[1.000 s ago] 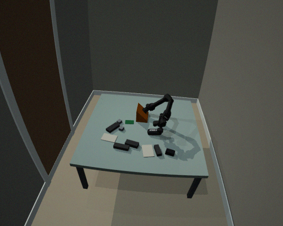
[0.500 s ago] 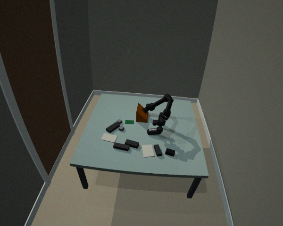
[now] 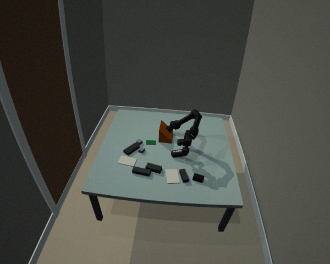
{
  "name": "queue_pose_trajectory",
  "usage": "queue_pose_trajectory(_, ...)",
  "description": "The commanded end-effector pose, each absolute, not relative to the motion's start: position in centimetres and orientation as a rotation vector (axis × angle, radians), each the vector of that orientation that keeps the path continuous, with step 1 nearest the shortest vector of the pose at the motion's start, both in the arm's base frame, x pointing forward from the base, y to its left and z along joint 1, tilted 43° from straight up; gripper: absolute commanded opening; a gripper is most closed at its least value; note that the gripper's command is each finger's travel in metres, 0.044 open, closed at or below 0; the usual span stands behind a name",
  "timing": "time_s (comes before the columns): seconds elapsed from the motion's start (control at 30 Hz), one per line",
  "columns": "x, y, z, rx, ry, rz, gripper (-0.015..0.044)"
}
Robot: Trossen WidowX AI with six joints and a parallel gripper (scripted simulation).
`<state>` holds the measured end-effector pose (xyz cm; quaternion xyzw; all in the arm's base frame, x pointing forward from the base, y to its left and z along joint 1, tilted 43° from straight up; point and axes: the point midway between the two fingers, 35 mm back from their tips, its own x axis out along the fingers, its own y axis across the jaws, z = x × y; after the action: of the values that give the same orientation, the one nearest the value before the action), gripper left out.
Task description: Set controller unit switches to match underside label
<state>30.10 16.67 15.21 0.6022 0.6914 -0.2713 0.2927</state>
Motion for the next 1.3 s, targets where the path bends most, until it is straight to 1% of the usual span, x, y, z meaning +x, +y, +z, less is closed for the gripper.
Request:
queue_pose_trajectory(0.0,30.4,16.1,15.4,1.607,1.835,-0.715,0.0336)
queue_pose_trajectory(1.27,30.6,13.3,15.6,1.606,1.835,-0.717,0.0336)
